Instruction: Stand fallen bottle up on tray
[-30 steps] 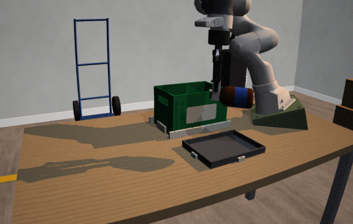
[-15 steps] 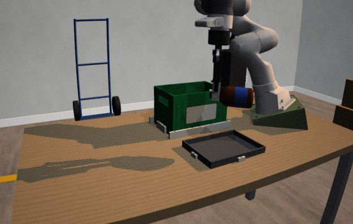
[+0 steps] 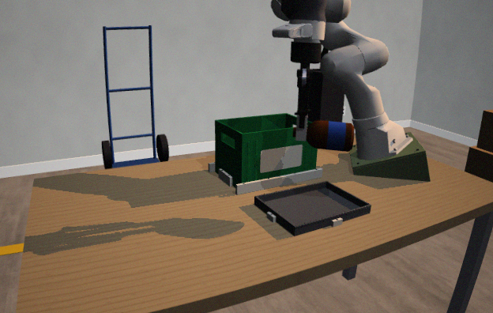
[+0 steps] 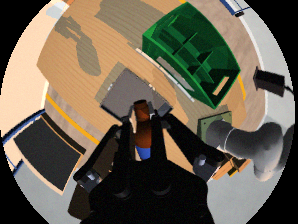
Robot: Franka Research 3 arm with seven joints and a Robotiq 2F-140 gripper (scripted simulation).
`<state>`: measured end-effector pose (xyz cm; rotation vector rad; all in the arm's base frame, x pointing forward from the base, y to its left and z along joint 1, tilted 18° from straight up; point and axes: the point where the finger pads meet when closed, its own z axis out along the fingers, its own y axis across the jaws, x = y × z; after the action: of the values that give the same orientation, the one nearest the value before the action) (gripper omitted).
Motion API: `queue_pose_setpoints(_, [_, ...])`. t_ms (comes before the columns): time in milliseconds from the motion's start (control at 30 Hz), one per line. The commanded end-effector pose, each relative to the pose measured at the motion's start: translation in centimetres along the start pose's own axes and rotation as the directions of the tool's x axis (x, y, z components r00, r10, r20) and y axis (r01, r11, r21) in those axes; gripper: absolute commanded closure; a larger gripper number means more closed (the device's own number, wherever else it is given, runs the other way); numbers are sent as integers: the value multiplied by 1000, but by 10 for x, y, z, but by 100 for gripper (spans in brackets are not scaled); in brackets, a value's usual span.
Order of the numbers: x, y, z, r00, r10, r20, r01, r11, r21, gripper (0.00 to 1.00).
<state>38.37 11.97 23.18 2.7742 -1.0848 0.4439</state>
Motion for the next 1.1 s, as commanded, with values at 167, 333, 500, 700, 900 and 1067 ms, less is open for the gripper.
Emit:
queue_pose_setpoints(167, [1,-1,-2,1000,-5,0,5,1000,5,100])
queue_pose_setpoints(333, [1,-1,-2,1000,-5,0,5,1000,5,100])
queue_pose_setpoints(500, [1,-1,-2,1000,-5,0,5,1000,5,100])
queue_pose_setpoints(700, [1,-1,-2,1000,-5,-10,5,1000,4,100])
queue_pose_setpoints(900, [0,-1,-2,999,-4,-37,4,1000,2,100])
queue_pose_setpoints(1067, [0,-1,-2,998,-4,-55,4,1000,1,100])
